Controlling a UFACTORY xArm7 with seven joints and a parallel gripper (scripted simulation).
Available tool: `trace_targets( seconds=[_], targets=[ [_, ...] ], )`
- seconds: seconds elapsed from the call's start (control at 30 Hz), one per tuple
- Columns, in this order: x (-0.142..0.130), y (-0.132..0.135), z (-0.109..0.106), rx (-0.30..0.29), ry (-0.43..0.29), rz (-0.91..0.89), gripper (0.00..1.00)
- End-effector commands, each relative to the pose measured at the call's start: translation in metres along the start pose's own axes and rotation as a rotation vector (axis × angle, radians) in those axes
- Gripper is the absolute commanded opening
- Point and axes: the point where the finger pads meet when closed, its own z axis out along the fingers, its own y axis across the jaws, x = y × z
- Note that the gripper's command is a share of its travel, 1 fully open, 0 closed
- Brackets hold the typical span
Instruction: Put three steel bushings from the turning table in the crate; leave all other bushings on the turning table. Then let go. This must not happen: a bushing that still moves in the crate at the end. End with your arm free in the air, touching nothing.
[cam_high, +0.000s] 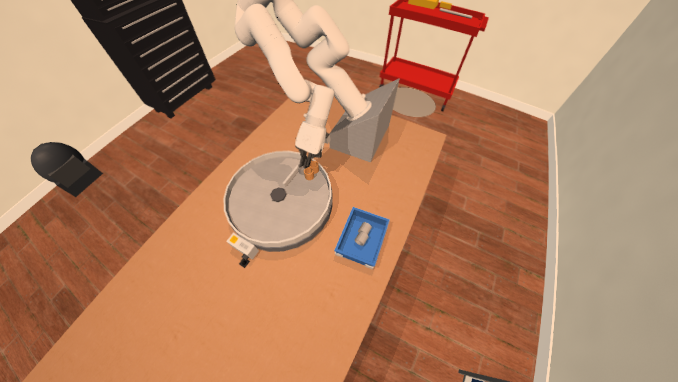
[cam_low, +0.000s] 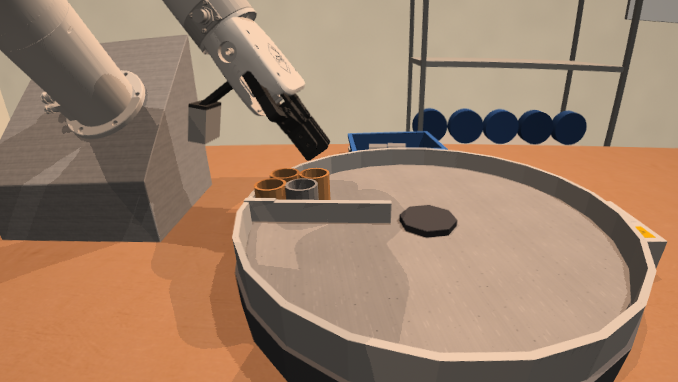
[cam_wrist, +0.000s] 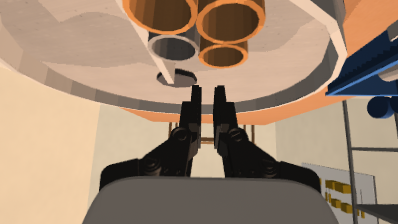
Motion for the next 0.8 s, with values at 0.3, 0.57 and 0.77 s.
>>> trace_targets(
  seconds=[0.3,0.57,0.77],
  targets=[
    [0.006,-0.038,-0.009,-0.021,-0.089,0.002,0.10],
    [0.006,-0.040,-0.010,-0.020,-0.095,0.002,0.10],
    [0.006,-0.040,-0.010,-0.020,-0.095,0.002,0.10]
  ],
)
